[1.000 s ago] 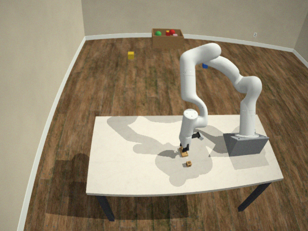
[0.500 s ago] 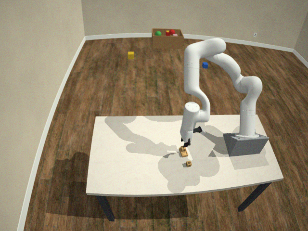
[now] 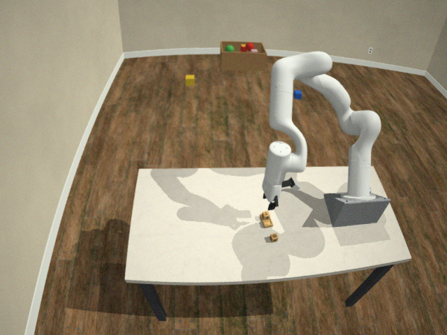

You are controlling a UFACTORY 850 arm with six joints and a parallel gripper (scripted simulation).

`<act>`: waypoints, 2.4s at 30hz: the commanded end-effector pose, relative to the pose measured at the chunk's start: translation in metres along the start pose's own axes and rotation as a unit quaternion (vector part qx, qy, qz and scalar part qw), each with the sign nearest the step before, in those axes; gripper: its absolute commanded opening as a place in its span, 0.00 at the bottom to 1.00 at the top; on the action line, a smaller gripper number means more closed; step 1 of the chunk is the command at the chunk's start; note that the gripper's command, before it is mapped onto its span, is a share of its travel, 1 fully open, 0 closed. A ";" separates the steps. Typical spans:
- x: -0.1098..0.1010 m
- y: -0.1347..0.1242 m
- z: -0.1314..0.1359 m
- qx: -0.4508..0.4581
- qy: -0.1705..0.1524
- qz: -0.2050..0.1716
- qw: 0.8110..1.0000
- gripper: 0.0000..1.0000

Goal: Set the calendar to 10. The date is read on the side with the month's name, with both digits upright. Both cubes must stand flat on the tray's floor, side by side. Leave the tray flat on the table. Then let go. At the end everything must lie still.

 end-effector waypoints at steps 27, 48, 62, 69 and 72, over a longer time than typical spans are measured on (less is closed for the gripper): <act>0.001 -0.002 0.012 -0.075 -0.001 -0.001 0.997 1.00; 0.011 -0.004 0.072 -0.445 -0.001 -0.001 0.896 1.00; 0.018 -0.001 0.108 -0.634 0.000 -0.001 0.773 1.00; 0.022 0.000 0.123 -0.708 0.001 -0.001 0.706 1.00; 0.022 0.000 0.124 -0.709 0.001 -0.001 0.705 1.00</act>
Point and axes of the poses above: the point where the finger pads meet when closed, its own x axis out along the fingers, its own z axis across the jaws, y = z × x, the point moved 6 cm from there along -x, back along the fingers
